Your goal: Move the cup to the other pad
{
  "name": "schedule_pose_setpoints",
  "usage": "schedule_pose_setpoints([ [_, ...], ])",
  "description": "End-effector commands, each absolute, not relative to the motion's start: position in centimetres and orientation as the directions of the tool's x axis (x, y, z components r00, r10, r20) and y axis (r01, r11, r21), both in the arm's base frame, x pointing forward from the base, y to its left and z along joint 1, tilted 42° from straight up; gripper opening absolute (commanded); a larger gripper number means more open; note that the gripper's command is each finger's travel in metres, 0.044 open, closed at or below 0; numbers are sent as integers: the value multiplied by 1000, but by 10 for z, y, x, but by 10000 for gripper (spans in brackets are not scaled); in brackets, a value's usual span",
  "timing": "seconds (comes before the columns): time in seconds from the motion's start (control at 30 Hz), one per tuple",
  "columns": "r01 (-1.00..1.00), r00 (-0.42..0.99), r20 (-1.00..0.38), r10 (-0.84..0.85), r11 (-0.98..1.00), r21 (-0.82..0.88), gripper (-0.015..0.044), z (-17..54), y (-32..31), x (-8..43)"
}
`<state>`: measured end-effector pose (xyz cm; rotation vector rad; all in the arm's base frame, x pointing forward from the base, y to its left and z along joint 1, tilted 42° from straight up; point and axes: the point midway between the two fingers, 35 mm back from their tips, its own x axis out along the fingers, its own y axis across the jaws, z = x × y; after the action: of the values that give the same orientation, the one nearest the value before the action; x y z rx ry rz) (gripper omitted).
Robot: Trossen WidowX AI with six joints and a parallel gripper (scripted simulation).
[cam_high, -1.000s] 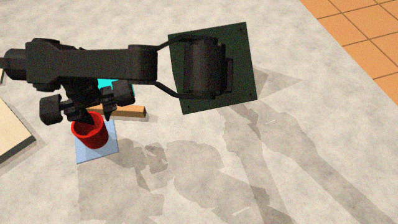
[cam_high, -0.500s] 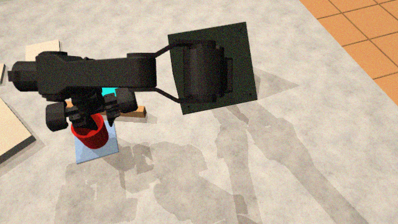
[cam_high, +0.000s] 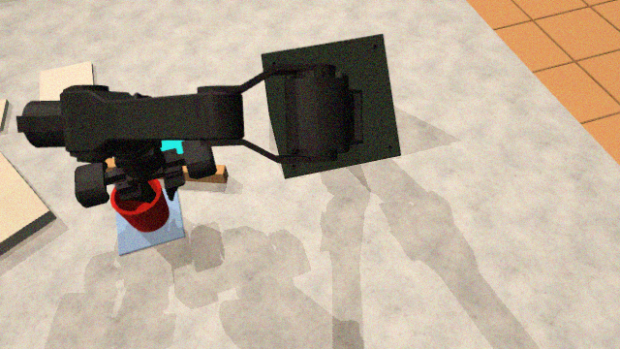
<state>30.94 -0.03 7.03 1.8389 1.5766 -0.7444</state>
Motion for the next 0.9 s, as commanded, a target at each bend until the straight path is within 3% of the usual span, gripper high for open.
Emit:
schedule_pose_setpoints([
  [0.0,990,139,-743,654,-116,82,29,70,0,310],
  [0.17,990,139,-743,654,-116,82,0,70,0,310],
  [0.87,990,136,-744,655,-117,78,0,105,-32,304],
])
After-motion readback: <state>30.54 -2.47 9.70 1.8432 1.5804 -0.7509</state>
